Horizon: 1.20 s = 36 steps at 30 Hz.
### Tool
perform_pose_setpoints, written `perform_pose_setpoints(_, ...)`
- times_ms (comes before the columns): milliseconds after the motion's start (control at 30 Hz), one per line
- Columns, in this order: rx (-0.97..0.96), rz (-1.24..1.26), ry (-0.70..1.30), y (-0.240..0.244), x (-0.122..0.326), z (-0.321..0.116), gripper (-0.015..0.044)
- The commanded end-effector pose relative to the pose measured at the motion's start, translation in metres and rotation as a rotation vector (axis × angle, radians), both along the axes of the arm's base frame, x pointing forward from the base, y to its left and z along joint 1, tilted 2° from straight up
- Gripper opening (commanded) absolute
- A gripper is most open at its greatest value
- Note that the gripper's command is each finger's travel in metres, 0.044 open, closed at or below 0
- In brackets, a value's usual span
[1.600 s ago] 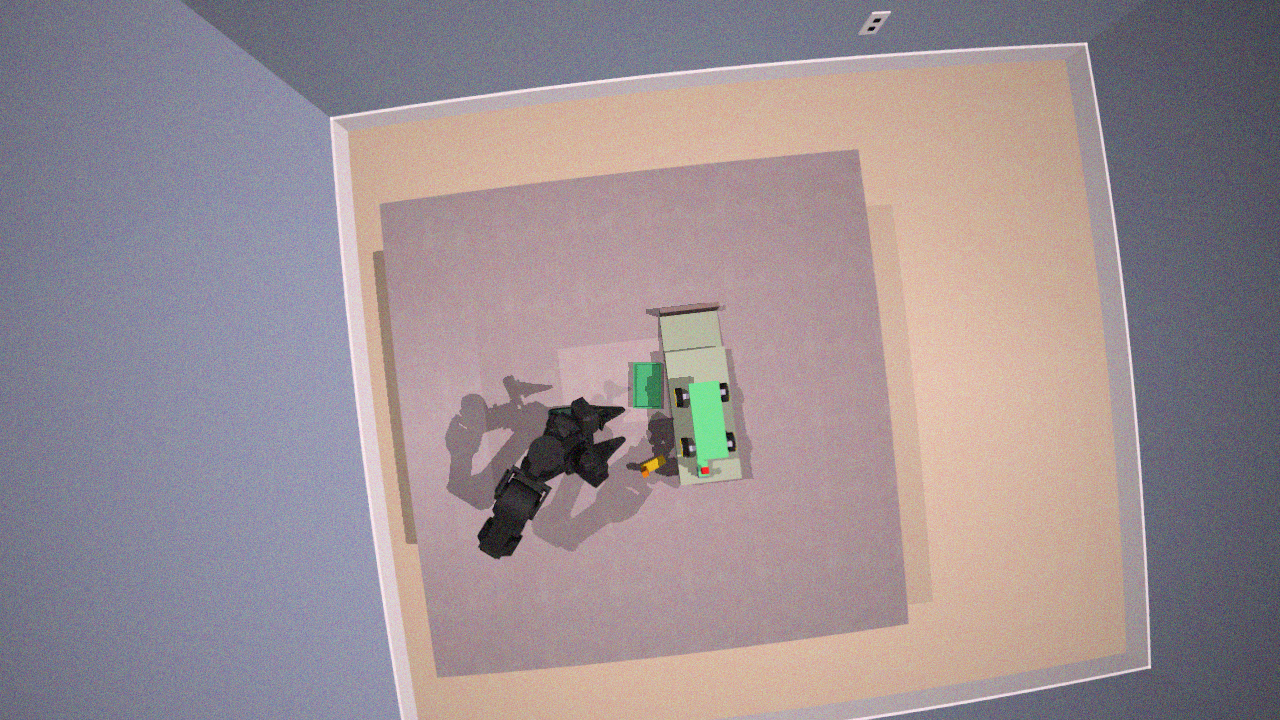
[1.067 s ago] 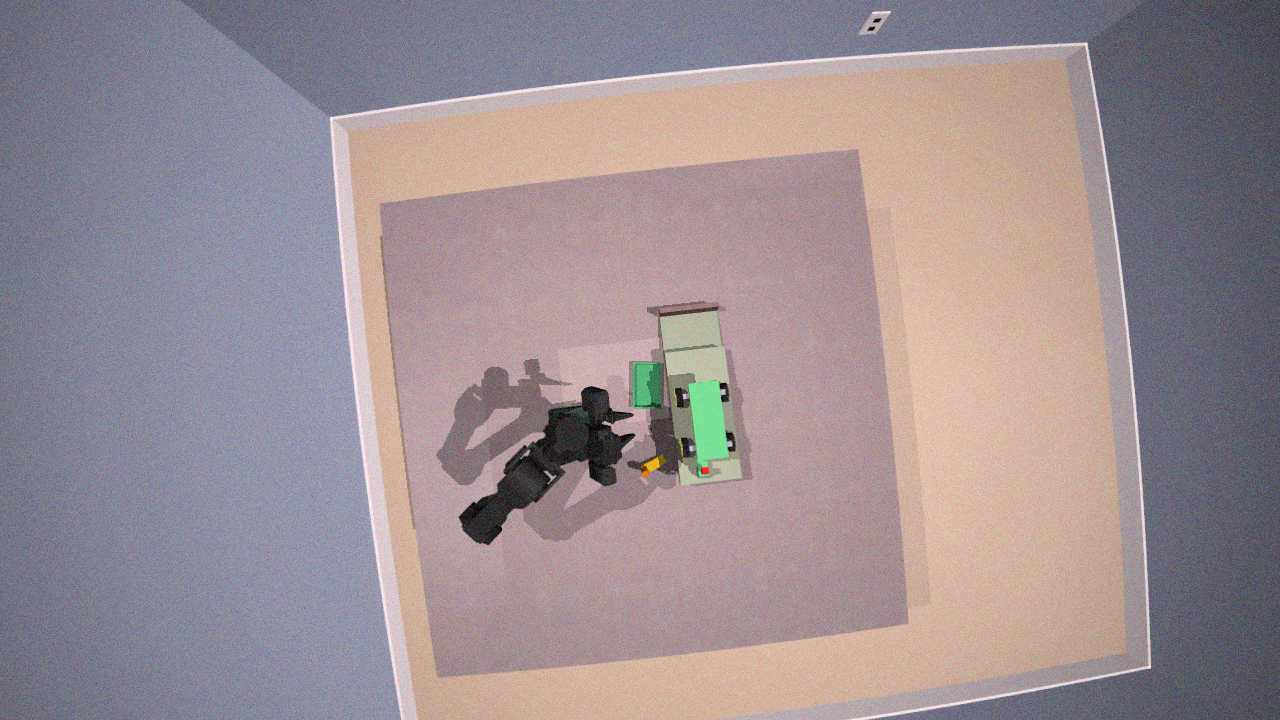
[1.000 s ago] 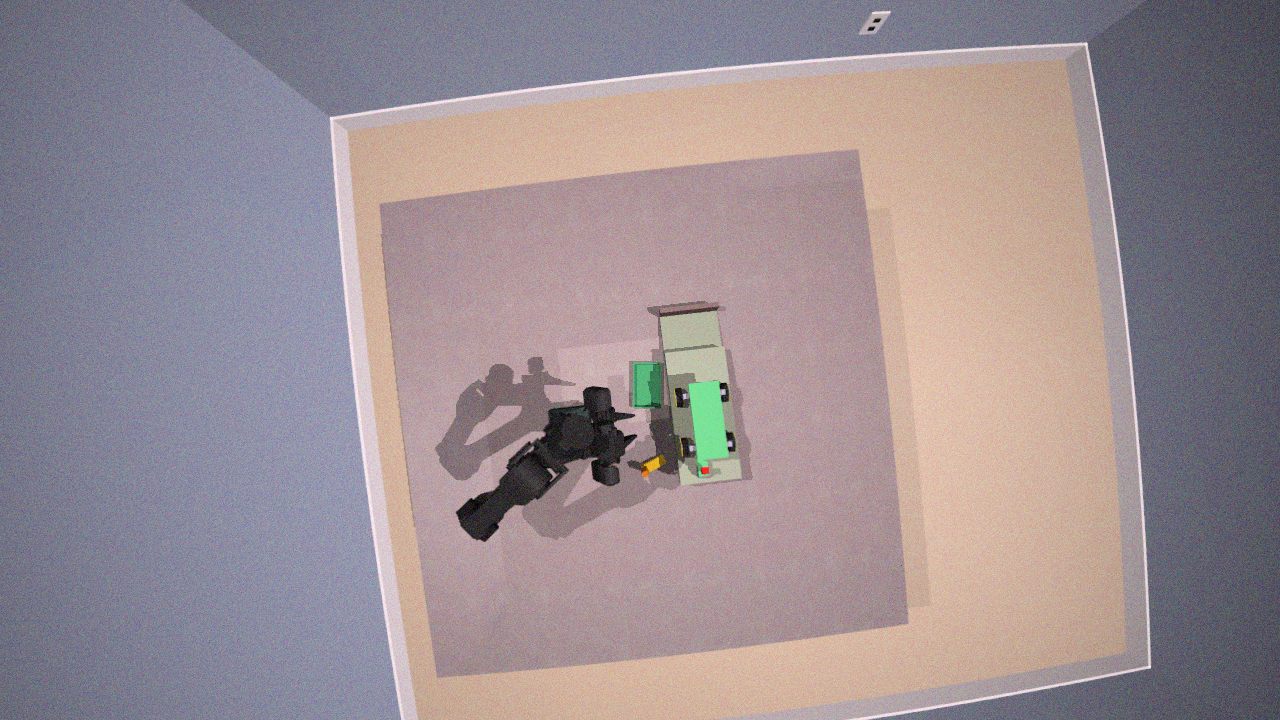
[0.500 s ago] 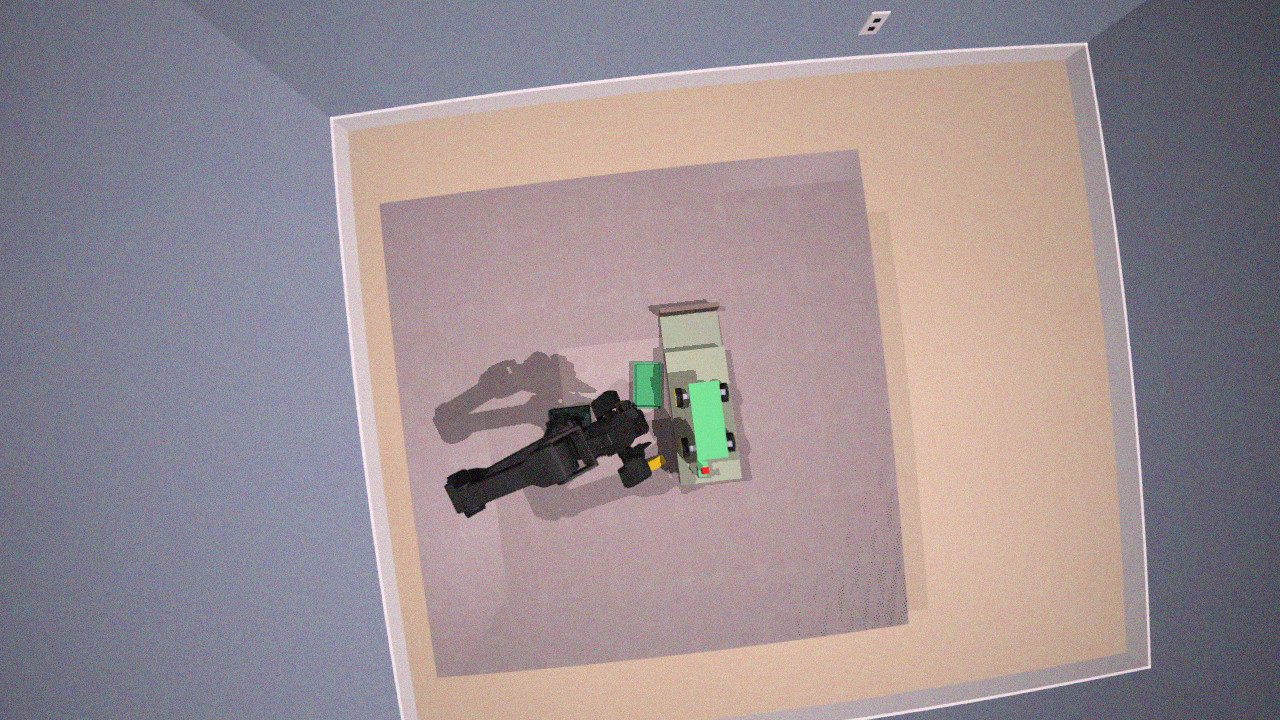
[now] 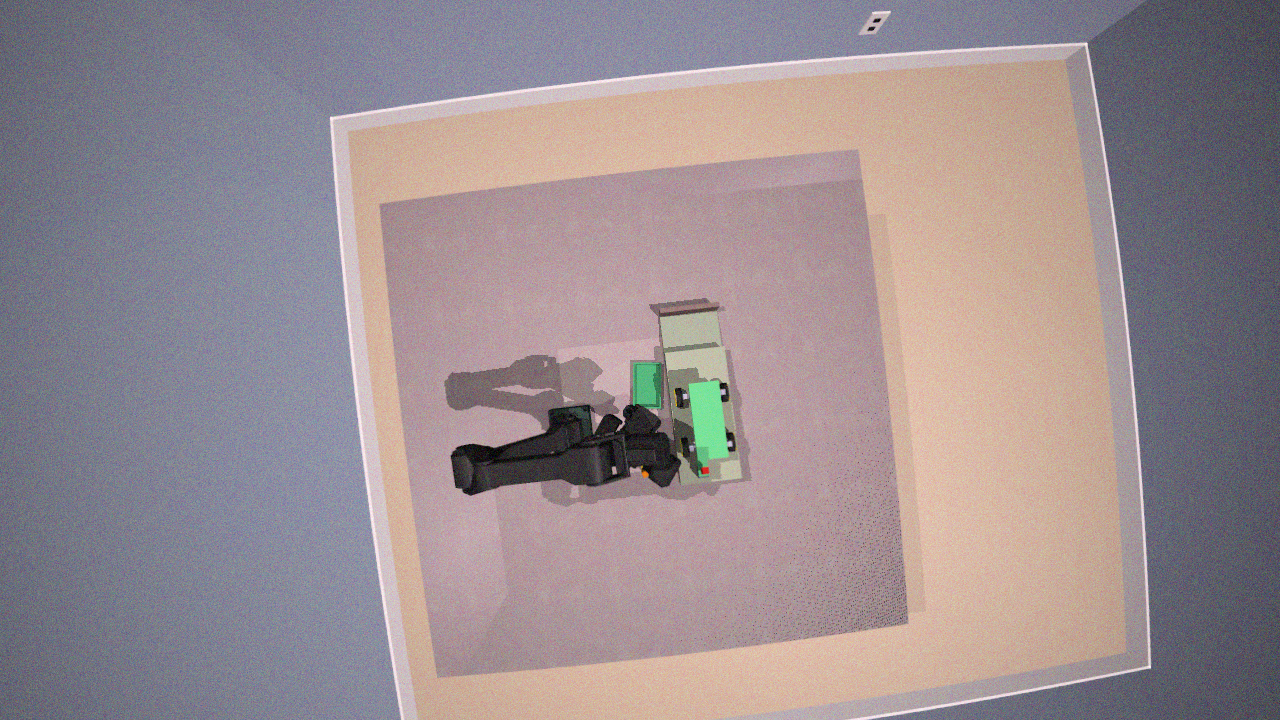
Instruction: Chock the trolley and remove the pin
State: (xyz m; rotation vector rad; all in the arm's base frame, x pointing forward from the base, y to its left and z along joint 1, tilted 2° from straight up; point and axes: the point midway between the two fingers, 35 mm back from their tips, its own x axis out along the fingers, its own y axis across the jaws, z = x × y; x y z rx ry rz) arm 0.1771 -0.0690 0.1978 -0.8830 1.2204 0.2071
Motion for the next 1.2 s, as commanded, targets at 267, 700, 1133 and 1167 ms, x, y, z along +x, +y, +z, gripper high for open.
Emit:
perform_pose_setpoints(267,-0.05,0.344,0.287,-0.036,-0.001,-0.023,0.019)
perform_pose_setpoints(700,0.006,0.743,0.475,-0.076,-0.016,-0.051,0.019)
perform_pose_setpoints(1133,0.05,0.951,0.505,-0.095,-0.028,-0.067,0.019)
perform_pose_setpoints(1167,0.05,0.951,0.505,-0.095,-0.028,-0.069,0.019)
